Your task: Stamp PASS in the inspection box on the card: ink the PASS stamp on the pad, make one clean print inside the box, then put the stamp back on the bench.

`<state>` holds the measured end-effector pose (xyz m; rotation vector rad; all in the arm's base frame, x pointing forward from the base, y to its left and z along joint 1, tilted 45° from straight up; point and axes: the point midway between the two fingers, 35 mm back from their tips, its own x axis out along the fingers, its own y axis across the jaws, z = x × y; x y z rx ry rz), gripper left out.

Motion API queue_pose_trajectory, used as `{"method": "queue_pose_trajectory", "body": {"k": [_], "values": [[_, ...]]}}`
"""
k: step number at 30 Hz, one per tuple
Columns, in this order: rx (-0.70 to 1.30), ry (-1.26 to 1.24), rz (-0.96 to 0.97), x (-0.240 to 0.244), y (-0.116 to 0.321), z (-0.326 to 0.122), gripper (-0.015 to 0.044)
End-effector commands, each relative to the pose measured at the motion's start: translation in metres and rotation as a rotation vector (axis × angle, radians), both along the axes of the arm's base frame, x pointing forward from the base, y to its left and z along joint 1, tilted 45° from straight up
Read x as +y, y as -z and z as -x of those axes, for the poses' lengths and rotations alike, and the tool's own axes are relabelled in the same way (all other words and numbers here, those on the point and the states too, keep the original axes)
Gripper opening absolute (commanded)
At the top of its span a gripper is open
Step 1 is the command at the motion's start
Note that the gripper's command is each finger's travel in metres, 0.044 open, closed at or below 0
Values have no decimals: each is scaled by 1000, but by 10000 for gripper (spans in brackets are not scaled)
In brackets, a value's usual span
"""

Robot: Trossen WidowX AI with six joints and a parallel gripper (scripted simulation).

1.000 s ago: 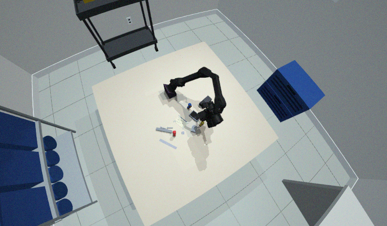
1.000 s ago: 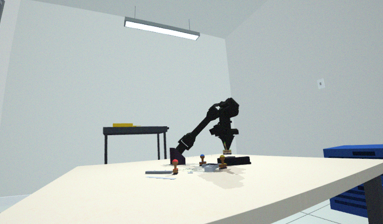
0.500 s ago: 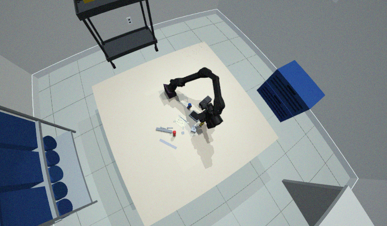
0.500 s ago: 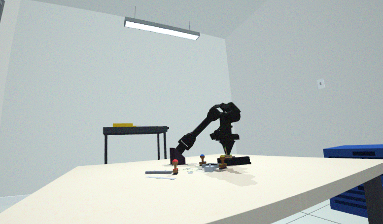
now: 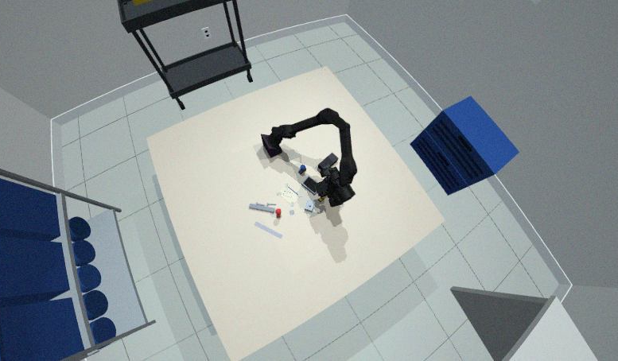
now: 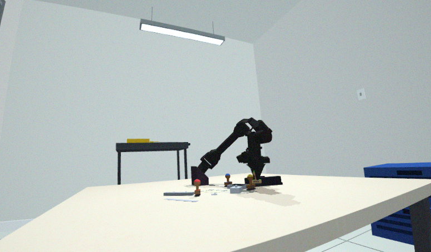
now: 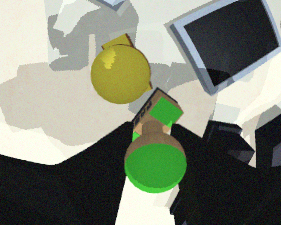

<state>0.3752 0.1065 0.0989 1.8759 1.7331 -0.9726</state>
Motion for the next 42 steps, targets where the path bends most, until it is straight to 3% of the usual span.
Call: {"method": "queue_pose_trajectory", "body": {"k": [1, 7, 17, 21, 29, 42], "values": [[1, 4, -4, 5, 4, 1, 0], [1, 4, -5, 11, 9, 1, 0], [0, -1, -1, 8, 7, 1, 258], [6, 6, 0, 1, 1, -1, 258], [67, 75, -10, -73, -73, 0, 258], [68, 76, -11, -74, -74, 0, 258]]}}
